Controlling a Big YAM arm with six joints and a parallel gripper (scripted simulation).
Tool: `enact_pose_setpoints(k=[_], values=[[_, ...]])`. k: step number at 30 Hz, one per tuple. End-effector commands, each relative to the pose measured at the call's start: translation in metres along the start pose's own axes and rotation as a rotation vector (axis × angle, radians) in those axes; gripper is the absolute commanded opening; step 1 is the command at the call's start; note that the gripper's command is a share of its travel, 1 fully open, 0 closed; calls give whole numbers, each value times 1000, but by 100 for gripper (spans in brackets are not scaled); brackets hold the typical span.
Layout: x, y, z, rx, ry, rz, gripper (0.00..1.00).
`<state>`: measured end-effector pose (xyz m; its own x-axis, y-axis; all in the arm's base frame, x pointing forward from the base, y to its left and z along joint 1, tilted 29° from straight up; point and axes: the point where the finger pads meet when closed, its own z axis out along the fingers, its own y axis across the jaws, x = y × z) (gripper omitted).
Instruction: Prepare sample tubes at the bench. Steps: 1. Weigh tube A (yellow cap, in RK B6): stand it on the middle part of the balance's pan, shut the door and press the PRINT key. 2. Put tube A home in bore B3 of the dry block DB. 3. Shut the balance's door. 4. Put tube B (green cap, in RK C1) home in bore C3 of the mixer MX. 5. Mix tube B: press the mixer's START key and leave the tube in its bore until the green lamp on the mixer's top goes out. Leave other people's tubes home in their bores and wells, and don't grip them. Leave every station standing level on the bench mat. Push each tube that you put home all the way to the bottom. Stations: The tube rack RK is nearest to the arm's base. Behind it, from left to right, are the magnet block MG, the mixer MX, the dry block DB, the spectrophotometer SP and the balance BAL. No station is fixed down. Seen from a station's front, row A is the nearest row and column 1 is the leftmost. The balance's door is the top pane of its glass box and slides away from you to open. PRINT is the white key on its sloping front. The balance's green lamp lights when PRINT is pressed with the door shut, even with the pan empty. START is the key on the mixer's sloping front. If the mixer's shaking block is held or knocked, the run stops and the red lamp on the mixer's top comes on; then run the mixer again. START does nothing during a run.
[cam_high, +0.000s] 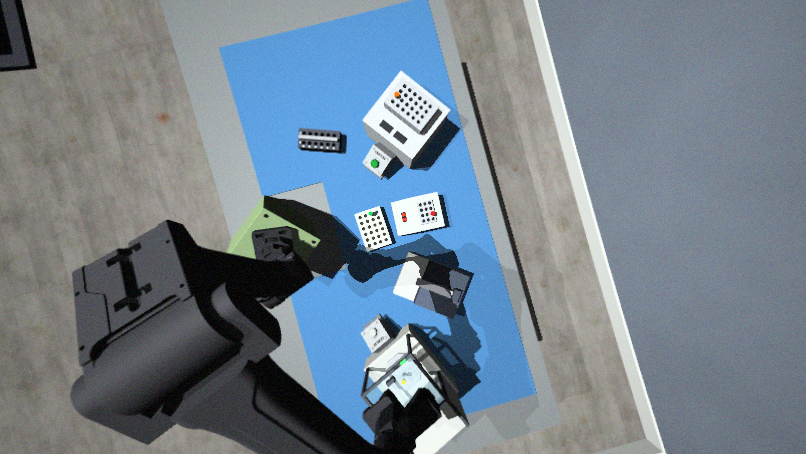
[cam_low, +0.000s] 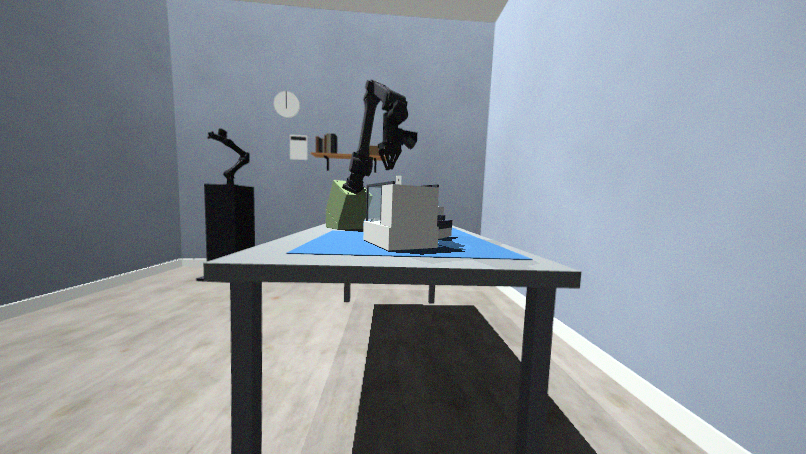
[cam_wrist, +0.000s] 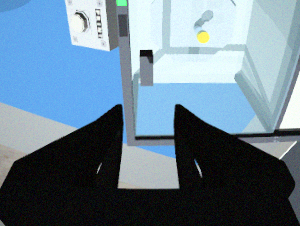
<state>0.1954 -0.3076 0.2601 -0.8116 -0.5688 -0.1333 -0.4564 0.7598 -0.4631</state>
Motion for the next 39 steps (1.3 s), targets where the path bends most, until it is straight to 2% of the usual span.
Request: enact_pose_setpoints(k=[1, 3, 4, 7, 39], values=[[1, -3, -11, 13, 2, -23, 30], [-1, -10, -11, 26, 1, -21, 30], [1, 3, 1, -8, -1, -23, 30], [-2, 0, 11, -7, -5, -34, 30], [-3, 1, 58, -8, -5, -15, 30]])
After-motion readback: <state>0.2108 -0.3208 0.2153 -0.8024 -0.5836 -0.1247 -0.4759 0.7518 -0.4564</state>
